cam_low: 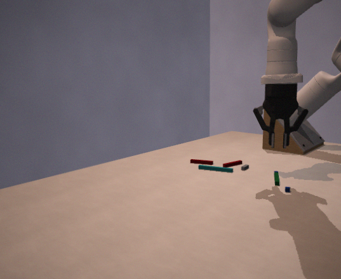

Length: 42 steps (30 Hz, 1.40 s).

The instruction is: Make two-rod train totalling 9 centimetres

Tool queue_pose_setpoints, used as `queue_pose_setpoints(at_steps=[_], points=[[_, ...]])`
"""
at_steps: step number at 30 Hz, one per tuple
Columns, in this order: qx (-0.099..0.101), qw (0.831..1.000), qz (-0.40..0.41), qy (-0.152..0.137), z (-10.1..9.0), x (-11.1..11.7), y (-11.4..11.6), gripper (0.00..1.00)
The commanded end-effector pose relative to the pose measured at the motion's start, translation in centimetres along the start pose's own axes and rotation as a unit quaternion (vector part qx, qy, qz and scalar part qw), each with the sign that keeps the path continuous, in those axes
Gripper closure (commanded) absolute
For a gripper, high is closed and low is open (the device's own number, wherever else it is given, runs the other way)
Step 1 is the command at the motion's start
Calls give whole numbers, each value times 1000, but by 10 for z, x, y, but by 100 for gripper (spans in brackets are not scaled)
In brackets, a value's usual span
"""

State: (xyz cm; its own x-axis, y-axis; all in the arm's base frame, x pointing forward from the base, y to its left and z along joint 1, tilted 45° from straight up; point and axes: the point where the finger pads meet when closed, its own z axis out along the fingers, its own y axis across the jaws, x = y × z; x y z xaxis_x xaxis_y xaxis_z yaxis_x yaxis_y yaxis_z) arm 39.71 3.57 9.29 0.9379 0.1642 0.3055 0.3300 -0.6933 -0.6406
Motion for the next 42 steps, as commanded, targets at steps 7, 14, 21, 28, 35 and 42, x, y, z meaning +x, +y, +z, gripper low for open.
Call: queue_pose_setpoints(at_steps=[7,14,21,28,35,42], points=[[-3,1000,-2,4,-6,2,1,0],[-3,1000,-2,4,-6,2,1,0],[-3,1000,-2,4,-6,2,1,0],[-3,1000,-2,4,-7,2,1,0],[-3,1000,-2,4,-20,2,1,0],[-3,1000,-2,4,-56,2,0,0]])
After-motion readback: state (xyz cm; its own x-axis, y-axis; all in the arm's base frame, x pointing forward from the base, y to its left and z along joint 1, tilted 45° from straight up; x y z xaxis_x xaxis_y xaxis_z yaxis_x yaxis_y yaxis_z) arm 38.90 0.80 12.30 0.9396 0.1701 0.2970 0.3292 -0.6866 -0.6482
